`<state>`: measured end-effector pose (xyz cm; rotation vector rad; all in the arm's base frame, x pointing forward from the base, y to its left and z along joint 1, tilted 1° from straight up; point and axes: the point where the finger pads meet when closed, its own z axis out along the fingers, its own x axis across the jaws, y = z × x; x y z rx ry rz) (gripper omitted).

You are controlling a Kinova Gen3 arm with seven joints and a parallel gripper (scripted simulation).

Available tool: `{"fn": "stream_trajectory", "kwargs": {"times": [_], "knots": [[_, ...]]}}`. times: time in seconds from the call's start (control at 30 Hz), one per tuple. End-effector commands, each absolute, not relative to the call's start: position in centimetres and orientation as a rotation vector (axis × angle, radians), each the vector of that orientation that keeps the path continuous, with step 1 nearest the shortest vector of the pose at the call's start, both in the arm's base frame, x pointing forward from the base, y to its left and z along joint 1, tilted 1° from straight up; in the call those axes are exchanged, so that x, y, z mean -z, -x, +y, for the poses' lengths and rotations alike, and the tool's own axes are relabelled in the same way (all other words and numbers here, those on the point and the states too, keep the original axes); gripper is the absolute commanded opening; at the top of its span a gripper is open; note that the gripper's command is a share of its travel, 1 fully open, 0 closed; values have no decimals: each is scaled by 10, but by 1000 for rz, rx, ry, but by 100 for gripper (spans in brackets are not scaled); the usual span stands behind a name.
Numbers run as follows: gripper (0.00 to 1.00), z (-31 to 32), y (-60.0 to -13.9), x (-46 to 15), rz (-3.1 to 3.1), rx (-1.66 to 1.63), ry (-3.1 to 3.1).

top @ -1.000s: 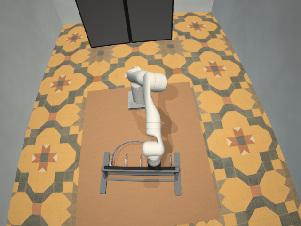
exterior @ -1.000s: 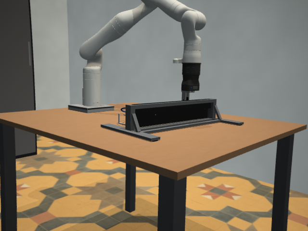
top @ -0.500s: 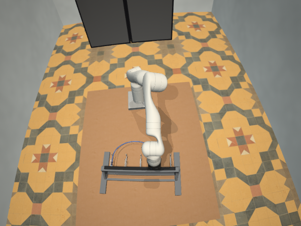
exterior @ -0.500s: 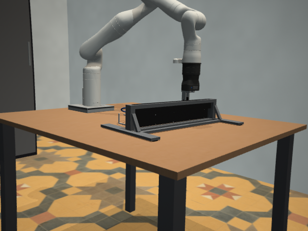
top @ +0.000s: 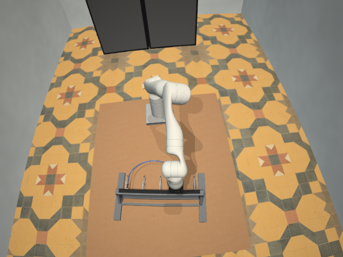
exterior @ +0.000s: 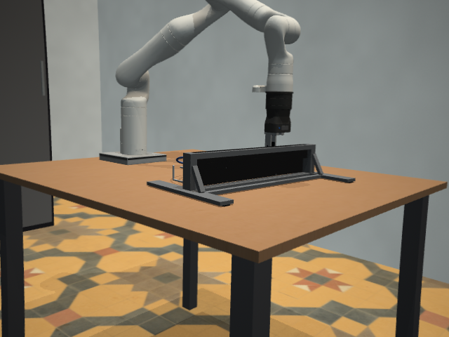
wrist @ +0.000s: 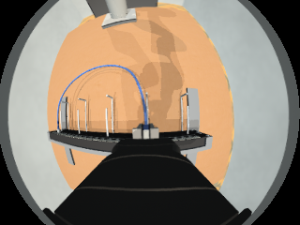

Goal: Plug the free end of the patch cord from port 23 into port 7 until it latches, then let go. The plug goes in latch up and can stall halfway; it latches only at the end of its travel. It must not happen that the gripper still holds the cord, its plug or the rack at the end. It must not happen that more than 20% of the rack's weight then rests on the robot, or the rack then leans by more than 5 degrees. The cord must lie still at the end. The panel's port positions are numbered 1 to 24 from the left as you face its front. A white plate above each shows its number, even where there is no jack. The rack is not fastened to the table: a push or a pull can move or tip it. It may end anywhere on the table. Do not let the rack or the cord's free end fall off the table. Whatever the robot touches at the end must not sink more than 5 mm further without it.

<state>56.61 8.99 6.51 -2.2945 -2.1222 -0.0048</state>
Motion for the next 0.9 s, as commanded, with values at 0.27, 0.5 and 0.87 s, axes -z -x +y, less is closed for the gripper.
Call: {"fn": "stream_trajectory", "kwargs": {"times": [0.27,0.5,0.87], "knots": [[0,89,-567,-66,-2108,2,2305],[0,88,-568,-66,-2108,2,2305],[0,88,-568,-66,-2108,2,2306]]}}
